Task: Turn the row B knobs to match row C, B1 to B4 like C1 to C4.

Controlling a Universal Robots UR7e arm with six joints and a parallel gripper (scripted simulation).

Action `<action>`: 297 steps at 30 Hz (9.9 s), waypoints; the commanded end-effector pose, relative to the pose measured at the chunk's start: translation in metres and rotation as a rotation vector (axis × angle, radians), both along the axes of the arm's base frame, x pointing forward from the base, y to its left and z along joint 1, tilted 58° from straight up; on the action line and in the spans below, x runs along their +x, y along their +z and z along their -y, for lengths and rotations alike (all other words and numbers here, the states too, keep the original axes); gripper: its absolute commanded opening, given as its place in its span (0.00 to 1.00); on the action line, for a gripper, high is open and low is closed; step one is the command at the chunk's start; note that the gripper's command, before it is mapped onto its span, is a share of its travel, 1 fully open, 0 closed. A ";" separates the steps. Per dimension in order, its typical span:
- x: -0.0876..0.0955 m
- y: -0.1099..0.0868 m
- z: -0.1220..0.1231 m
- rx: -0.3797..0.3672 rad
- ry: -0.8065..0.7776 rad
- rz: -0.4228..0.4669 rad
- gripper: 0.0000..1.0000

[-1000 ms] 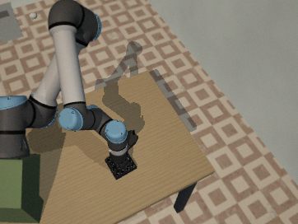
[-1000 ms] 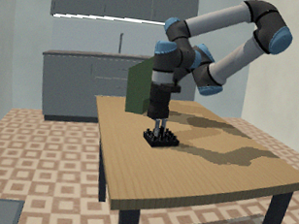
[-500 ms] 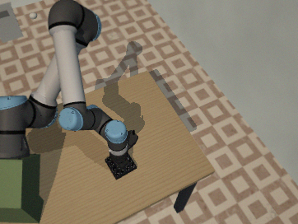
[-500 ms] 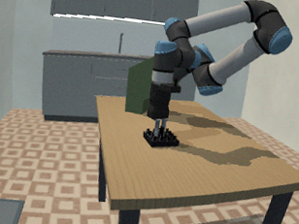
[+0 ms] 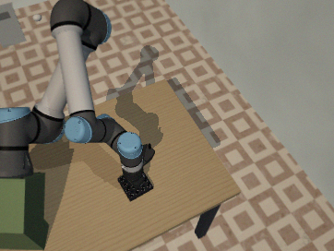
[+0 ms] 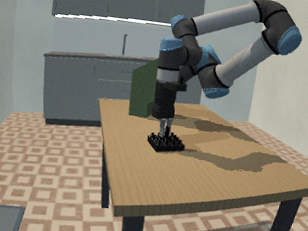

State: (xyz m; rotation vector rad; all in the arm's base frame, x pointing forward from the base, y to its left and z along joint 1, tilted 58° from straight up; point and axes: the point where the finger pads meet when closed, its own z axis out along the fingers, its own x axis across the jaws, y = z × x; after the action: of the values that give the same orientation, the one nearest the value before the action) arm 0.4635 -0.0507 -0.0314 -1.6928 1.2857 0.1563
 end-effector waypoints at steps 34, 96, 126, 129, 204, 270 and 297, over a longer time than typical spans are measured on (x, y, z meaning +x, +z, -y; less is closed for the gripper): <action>-0.010 0.013 0.019 0.027 -0.034 -0.047 0.46; -0.036 0.010 0.029 0.658 -0.816 -1.154 0.46; -0.042 0.011 0.028 0.737 -0.914 -1.292 0.46; -0.042 0.011 0.028 0.737 -0.914 -1.292 0.46; -0.024 -0.011 -0.003 0.737 -0.915 -1.293 0.46; -0.019 -0.017 -0.011 0.737 -0.915 -1.293 0.46; -0.017 -0.020 -0.015 0.737 -0.915 -1.293 0.46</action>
State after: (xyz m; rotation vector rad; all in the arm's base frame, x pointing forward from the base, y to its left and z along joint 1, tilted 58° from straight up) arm 0.4465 -0.0352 -0.0514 -0.1132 2.3594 1.1160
